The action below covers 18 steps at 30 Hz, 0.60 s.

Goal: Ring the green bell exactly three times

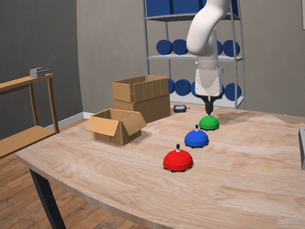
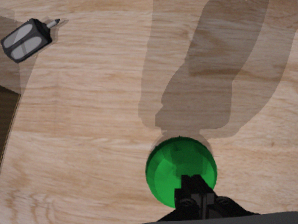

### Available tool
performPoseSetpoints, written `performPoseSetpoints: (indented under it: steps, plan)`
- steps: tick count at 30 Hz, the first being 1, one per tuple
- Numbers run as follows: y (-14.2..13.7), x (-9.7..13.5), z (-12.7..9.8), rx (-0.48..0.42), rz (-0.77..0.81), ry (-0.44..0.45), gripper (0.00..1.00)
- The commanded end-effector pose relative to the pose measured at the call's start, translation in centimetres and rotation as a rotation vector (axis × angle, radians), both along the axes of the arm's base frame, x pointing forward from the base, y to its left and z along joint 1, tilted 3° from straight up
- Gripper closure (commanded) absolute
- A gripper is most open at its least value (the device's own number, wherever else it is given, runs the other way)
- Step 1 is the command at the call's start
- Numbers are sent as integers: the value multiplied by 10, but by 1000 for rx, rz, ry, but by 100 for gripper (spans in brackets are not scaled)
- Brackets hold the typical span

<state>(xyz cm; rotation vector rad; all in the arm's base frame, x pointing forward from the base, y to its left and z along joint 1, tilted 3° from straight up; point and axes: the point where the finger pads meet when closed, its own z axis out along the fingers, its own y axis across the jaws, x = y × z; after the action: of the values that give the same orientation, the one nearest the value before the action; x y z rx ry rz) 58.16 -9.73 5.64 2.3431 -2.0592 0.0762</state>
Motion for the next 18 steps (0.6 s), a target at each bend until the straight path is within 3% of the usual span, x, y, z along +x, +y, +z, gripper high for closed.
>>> performPoseSetpoints:
  steps: [1, 18]
  plan:
    - [0, 0, 0, 0, 0, -1, 100]
    - [0, 0, 3, 0, 0, -1, 100]
